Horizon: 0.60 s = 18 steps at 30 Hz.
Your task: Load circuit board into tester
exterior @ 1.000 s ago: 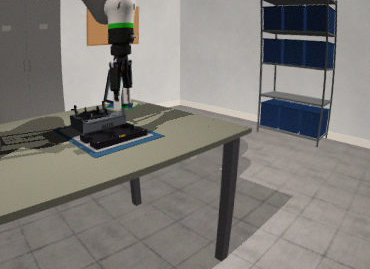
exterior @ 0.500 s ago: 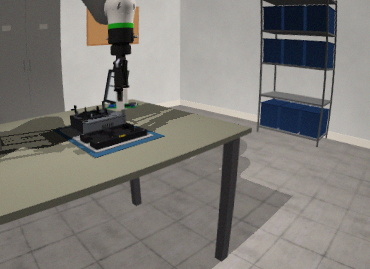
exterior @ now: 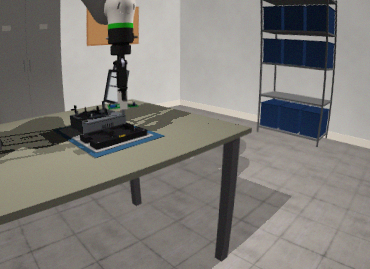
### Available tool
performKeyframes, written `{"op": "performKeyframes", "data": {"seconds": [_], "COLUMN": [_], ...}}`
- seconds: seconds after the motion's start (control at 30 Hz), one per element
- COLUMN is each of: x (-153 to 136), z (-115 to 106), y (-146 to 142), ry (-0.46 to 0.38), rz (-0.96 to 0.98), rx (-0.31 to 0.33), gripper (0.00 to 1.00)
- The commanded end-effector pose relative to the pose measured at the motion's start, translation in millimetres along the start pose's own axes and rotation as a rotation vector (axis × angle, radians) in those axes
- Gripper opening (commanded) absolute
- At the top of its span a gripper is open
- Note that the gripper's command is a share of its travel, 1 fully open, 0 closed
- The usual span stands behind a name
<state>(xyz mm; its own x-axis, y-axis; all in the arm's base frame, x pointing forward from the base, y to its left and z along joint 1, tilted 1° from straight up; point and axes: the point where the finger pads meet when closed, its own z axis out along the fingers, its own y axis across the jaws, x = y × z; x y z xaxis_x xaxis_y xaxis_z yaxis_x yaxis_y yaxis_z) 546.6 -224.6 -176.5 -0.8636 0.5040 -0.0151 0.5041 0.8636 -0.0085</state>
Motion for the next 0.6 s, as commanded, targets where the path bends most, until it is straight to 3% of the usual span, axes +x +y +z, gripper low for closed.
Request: {"op": "performKeyframes", "data": {"seconds": [0.0, 0.57], "x": [-0.2, -0.2], "z": [-0.2, -0.2], "y": [0.0, 0.0], "ry": [0.002, 0.001], "rz": [-0.069, -0.464], "rx": [-0.007, -0.007], "gripper": [0.46, 0.46]}}
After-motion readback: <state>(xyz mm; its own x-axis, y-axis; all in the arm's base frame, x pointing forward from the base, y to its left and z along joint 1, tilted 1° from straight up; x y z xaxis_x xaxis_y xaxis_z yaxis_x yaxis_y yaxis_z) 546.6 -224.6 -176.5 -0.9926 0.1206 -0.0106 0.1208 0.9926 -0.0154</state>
